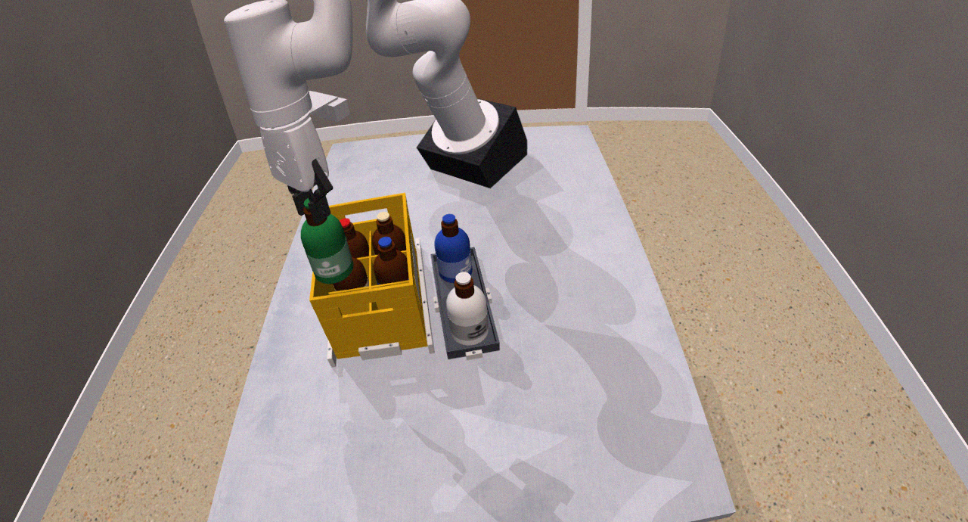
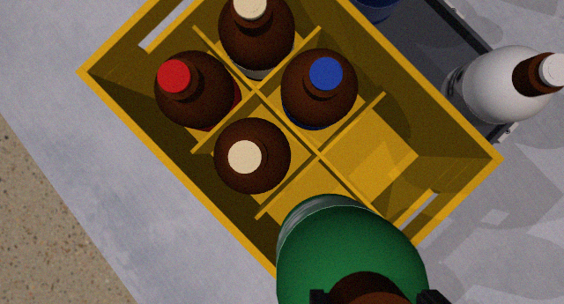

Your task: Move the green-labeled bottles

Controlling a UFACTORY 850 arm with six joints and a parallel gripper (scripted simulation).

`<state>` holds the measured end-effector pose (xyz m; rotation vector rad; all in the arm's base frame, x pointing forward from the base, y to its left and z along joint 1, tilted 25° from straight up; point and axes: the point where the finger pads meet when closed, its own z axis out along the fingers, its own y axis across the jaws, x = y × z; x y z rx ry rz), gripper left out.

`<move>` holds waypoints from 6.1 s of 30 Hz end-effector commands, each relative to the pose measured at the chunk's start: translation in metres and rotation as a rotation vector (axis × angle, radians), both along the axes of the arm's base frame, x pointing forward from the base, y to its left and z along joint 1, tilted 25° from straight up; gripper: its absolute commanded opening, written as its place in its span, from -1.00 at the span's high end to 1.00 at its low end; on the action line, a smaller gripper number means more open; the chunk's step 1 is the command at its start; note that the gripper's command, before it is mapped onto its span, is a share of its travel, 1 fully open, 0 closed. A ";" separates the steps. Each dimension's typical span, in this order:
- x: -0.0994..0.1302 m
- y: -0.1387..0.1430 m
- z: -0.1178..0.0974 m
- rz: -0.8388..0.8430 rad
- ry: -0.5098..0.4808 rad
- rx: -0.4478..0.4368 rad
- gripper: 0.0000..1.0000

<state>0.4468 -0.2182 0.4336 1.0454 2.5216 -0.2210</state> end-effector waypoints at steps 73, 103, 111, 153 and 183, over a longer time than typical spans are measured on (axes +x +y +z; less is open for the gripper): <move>0.007 -0.006 -0.018 0.000 -0.002 -0.001 1.00; 0.015 -0.014 -0.042 0.000 -0.002 -0.001 1.00; 0.017 -0.016 -0.048 0.000 -0.002 -0.001 1.00; 0.031 -0.030 -0.092 0.000 -0.002 -0.001 1.00; 0.040 -0.039 -0.118 0.000 -0.002 -0.001 1.00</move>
